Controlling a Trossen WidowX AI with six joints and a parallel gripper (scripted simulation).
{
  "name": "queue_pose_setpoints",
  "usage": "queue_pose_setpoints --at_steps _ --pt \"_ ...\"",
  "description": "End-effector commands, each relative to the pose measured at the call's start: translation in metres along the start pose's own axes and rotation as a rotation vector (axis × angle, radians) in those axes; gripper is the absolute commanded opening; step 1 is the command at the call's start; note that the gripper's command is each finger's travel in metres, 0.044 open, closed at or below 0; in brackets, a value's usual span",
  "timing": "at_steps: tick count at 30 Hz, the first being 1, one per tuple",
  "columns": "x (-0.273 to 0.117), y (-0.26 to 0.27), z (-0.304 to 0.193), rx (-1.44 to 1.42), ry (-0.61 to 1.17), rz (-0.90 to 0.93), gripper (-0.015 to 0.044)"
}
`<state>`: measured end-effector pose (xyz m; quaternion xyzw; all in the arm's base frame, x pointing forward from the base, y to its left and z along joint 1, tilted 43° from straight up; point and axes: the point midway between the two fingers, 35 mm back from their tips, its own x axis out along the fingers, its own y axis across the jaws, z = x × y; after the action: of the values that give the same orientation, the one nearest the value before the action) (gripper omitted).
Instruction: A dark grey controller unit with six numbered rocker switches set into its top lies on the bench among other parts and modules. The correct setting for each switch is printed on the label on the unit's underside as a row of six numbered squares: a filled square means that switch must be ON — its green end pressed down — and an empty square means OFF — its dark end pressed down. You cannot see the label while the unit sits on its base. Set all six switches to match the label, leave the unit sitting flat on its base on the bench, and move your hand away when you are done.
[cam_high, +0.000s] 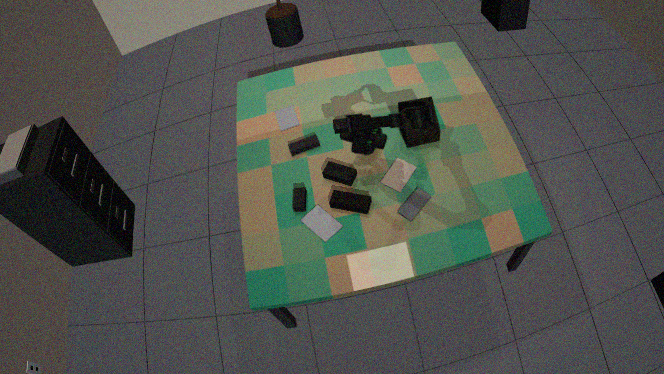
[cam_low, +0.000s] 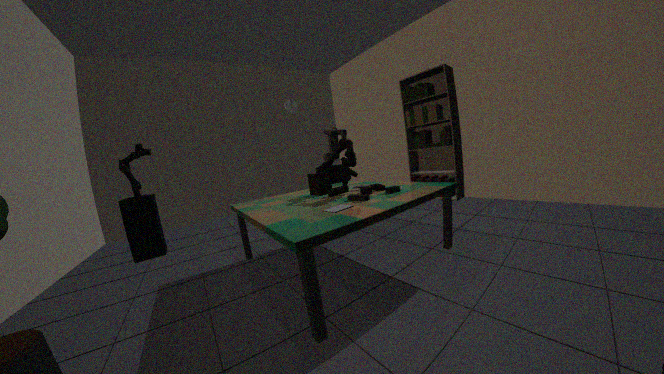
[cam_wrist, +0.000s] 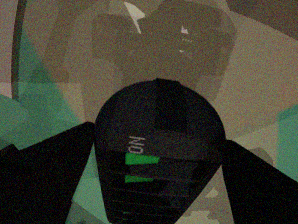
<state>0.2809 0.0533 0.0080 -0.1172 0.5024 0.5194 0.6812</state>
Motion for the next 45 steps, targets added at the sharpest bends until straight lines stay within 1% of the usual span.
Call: queue_pose_setpoints --at_steps 1,45 --pt "-0.005 0.000 -0.004 0.001 -0.009 -0.004 0.0335" --pt "-0.030 0.000 -0.031 0.001 -0.101 -0.004 0.0335"
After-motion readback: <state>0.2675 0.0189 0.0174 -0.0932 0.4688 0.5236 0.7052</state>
